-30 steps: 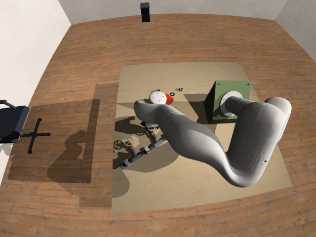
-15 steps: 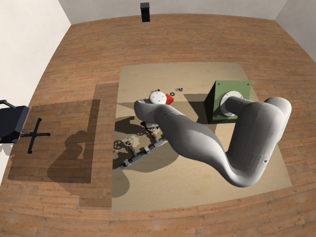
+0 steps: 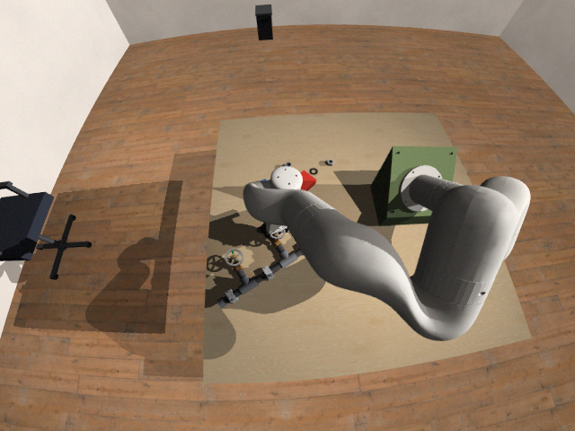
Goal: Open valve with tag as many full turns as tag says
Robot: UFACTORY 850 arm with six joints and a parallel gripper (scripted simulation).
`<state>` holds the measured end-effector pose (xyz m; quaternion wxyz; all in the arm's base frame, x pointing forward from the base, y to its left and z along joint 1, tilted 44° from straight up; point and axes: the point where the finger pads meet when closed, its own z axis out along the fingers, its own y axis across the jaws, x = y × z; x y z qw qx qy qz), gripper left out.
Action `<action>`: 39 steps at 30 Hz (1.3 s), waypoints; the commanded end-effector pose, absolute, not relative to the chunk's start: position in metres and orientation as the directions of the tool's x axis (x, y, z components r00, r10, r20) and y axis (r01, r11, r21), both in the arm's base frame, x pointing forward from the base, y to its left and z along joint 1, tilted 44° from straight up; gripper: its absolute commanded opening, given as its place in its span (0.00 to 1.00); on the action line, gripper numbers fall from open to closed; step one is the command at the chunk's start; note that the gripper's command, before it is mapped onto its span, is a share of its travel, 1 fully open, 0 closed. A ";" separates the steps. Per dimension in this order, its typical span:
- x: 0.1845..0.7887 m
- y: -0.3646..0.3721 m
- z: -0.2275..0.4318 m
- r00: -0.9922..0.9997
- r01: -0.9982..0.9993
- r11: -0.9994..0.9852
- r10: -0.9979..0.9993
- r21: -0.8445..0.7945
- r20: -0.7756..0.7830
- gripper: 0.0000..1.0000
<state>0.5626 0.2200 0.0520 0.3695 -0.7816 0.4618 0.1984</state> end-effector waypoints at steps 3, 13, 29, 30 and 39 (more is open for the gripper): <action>0.563 0.220 0.053 0.707 -0.706 -0.438 -0.477 -0.557 -0.522 0.00; 0.563 0.220 0.053 0.952 -0.304 -0.607 -0.224 -0.734 -0.209 0.00; 0.563 0.220 0.053 0.870 0.493 -0.579 0.304 -0.650 0.389 0.00; 0.563 0.220 0.053 0.777 0.628 -0.521 0.387 -0.578 0.497 0.00; 0.563 0.220 0.053 0.418 0.908 -0.294 0.581 -0.299 0.699 0.00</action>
